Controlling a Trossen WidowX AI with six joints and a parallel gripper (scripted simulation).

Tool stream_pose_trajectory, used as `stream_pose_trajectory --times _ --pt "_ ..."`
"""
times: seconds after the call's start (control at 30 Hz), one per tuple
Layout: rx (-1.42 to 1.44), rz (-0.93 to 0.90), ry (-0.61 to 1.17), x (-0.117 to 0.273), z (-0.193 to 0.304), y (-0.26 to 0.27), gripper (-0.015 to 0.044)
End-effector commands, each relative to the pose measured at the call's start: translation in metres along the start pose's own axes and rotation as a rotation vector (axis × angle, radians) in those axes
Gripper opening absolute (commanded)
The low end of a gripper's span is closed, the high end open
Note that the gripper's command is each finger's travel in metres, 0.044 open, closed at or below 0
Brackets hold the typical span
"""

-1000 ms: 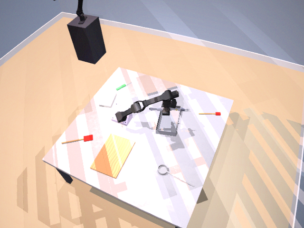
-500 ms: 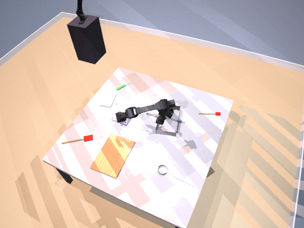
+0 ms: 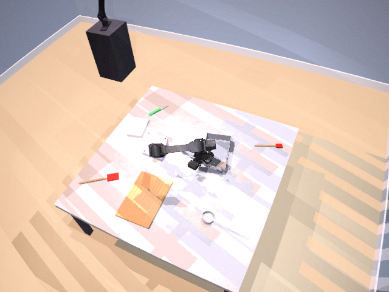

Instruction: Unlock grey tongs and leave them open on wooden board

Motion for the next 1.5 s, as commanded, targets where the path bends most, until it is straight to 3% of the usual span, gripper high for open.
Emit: stream_pose_trajectory --times 0.0,0.83,1.47 --pt "-0.074 0.005 -0.012 0.002 0.004 -0.025 -0.015" --pt "-0.416 0.024 -0.009 -0.004 0.04 -0.138 -0.015" --pt "-0.748 -0.016 0.045 -0.014 0.102 -0.242 -0.015"
Point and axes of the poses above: the point midway between the two fingers, 35 mm back from their tips, its own x axis back along the fingers, its own y axis across the jaws, z = x × y, the point moved 2 cm from there along x, back along the fingers
